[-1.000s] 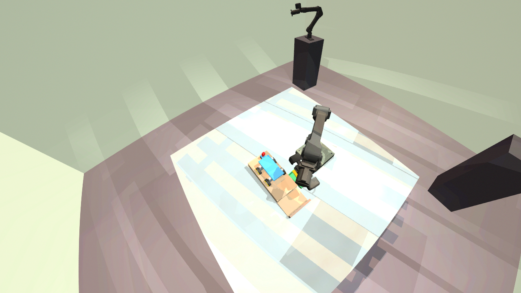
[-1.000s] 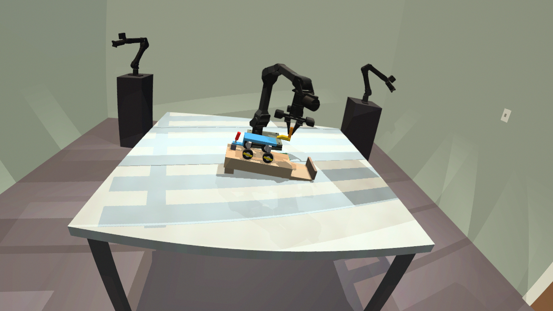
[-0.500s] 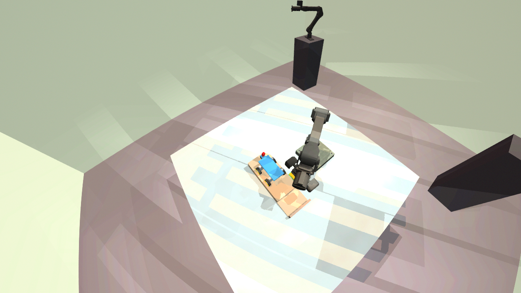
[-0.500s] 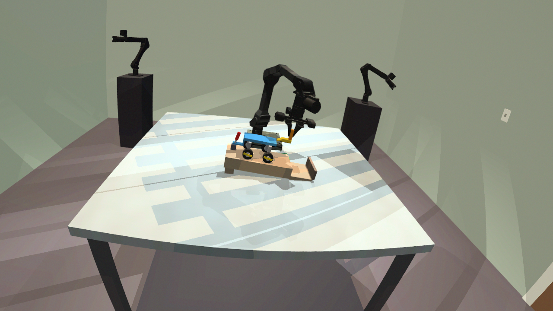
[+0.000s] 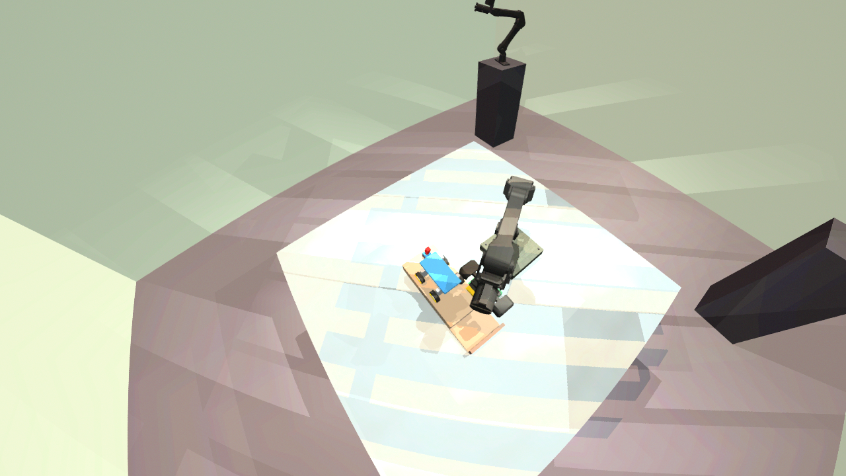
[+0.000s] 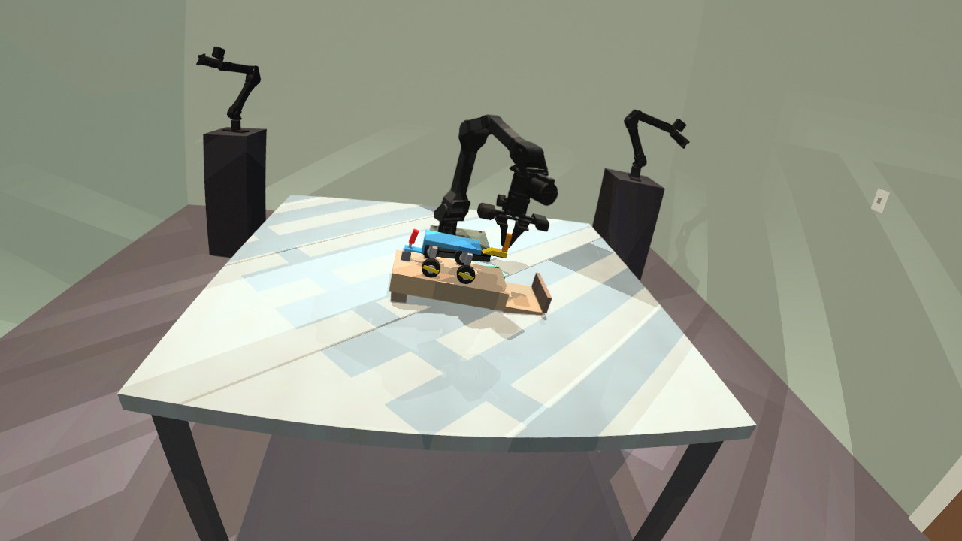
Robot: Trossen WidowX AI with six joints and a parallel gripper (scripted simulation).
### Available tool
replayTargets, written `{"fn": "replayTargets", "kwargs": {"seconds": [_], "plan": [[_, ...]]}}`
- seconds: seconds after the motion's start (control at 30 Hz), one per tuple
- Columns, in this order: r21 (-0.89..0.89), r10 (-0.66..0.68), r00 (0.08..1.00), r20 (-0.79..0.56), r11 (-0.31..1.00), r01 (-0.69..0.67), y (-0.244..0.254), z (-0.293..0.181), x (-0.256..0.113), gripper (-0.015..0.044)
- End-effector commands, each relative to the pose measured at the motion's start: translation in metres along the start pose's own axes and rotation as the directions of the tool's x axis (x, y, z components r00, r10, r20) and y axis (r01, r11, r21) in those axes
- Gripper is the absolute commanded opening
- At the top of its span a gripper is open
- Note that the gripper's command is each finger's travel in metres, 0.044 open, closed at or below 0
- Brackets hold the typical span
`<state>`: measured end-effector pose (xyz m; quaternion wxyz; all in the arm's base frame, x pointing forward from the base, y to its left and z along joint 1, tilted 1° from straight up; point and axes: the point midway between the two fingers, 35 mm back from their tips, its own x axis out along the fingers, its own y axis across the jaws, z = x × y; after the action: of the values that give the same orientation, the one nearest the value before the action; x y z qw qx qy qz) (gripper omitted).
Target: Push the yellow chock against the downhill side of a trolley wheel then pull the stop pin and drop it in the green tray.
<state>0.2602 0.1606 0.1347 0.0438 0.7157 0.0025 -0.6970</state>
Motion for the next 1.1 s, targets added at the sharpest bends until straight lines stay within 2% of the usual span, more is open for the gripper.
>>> {"fn": "replayTargets", "kwargs": {"seconds": [0.0, 0.53, 1.07], "plan": [[-0.006, 0.011, 1.000, 0.007, 1.000, -0.011, 0.001, 0.001, 0.011, 0.0000], [-0.006, 0.011, 1.000, 0.007, 1.000, -0.011, 0.004, 0.002, 0.045, 0.0000], [-0.006, 0.012, 1.000, 0.007, 1.000, -0.012, 0.014, 0.000, 0.042, 0.0000]]}}
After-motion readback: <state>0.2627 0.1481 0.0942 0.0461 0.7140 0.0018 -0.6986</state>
